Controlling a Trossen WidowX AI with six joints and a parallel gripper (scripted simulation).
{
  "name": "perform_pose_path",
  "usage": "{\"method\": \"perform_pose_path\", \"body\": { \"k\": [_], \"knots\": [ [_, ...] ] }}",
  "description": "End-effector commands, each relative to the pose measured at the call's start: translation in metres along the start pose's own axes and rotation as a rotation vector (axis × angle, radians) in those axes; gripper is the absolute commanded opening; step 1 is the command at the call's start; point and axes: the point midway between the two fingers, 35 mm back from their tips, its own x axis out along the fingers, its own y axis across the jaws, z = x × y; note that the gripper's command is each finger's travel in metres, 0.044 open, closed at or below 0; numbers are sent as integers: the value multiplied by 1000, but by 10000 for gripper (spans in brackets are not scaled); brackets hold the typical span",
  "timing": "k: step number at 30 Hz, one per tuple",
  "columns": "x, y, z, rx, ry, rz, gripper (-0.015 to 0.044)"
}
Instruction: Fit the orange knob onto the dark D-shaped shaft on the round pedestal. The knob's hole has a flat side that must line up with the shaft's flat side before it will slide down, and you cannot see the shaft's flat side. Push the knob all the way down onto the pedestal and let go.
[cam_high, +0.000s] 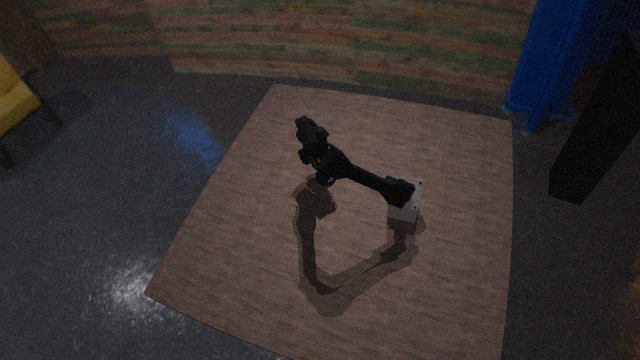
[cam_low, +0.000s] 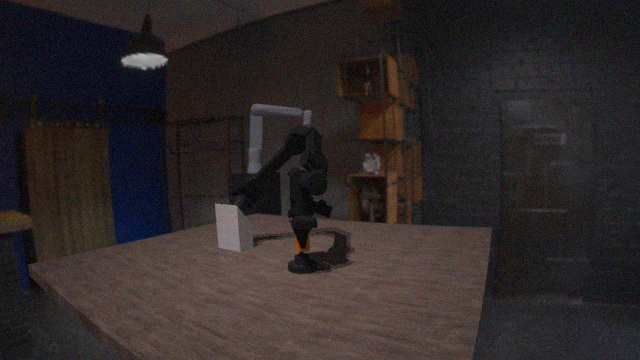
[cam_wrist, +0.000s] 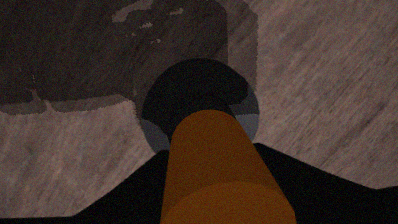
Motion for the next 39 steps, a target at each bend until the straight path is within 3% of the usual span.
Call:
{"method": "perform_pose_path", "body": {
  "k": [1,39],
  "knots": [
    [0,0,-1,3,-2,0,0],
    [-2,-2,-1,-49,-2,0,0]
  ]
}}
